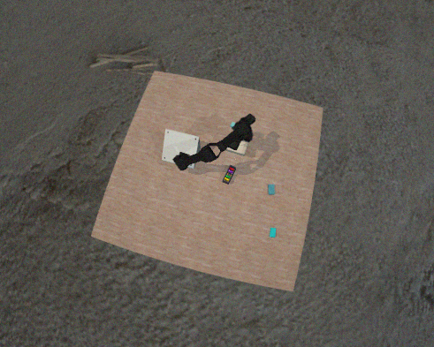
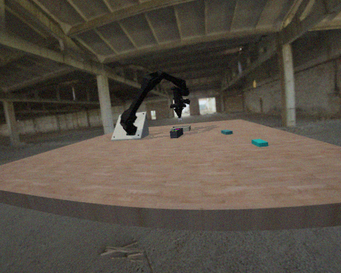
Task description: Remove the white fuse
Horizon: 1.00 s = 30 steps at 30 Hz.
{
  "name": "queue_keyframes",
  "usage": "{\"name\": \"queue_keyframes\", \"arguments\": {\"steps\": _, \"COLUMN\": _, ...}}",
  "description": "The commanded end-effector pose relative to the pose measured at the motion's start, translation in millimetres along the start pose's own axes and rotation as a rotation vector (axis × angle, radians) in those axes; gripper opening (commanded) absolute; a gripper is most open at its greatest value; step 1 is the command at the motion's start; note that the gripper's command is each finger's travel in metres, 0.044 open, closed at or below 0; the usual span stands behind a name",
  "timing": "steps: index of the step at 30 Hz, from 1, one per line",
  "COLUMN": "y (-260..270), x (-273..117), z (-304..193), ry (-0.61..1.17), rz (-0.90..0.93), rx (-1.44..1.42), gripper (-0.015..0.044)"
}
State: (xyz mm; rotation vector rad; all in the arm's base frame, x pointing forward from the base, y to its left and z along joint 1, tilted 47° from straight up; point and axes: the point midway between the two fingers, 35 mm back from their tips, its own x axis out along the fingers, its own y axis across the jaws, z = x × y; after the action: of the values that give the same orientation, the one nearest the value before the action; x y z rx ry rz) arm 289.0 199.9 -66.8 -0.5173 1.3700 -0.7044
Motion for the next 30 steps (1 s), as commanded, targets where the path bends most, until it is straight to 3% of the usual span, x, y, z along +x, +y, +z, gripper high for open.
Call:
{"name": "queue_keyframes", "arguments": {"steps": 1, "y": 6.4, "x": 0.1, "z": -2.3, "ry": 0.003, "rz": 0.005, "rx": 0.009, "gripper": 0.0}}
{"name": "queue_keyframes", "arguments": {"steps": 29, "y": 6.4, "x": 40.3, "z": -2.2, "ry": 0.003, "rz": 0.004, "rx": 0.009, "gripper": 0.0}}
{"name": "queue_keyframes", "arguments": {"steps": 30, "y": 6.9, "x": 37.1, "z": -2.3, "ry": 0.008, "rz": 0.008, "rx": 0.015, "gripper": 0.0026}}
